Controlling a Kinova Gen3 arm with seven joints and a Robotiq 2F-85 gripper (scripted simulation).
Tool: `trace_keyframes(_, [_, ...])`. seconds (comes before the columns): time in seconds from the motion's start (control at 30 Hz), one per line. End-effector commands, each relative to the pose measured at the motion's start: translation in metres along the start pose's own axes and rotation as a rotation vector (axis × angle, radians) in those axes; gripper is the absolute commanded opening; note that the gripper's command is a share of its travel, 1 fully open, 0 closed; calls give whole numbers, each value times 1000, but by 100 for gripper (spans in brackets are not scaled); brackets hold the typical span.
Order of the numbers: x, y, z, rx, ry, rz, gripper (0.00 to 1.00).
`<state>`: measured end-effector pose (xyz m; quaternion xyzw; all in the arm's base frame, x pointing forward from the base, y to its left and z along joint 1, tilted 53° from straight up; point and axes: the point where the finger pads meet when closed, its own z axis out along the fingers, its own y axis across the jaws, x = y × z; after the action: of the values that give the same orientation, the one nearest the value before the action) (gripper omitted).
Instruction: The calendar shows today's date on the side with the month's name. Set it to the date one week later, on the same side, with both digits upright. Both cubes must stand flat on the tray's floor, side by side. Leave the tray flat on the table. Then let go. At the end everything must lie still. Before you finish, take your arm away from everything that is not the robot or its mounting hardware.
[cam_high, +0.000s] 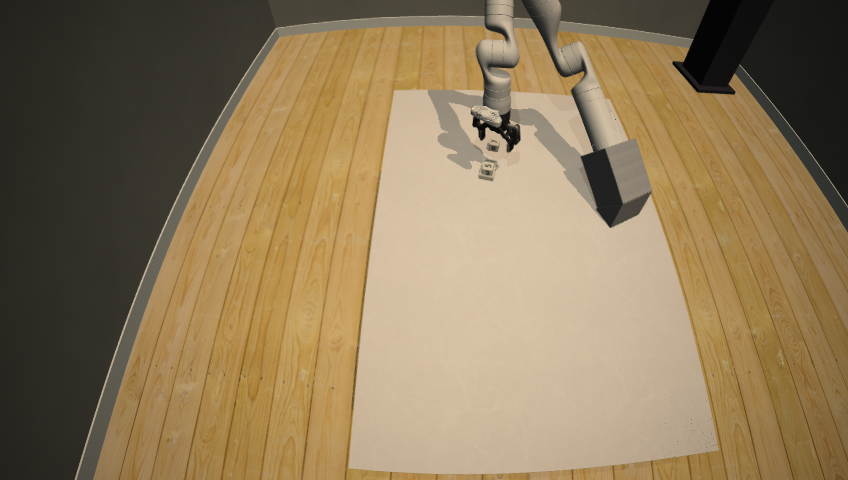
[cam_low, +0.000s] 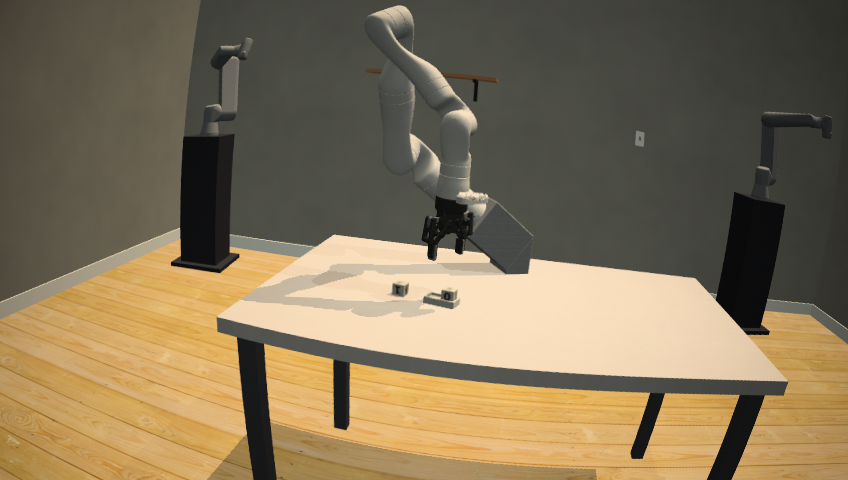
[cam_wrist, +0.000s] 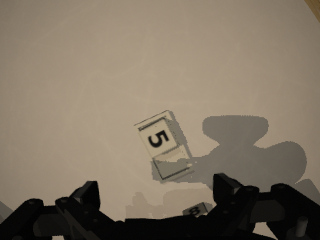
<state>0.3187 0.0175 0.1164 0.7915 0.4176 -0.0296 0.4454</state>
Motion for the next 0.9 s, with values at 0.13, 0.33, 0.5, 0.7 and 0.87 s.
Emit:
trace_keyframes(0.13, [-17,-1,6,14,-27,253,100])
trace_keyframes(0.33, [-33,-1,11,25,-53,564,100])
trace_keyframes(0.5, [-40,0,13,28,-64,737,100])
trace_keyframes(0.7, [-54,3,16,28,-76,1103,100])
trace_keyframes(0.87, [-63,7,17,25,-75,1416,100])
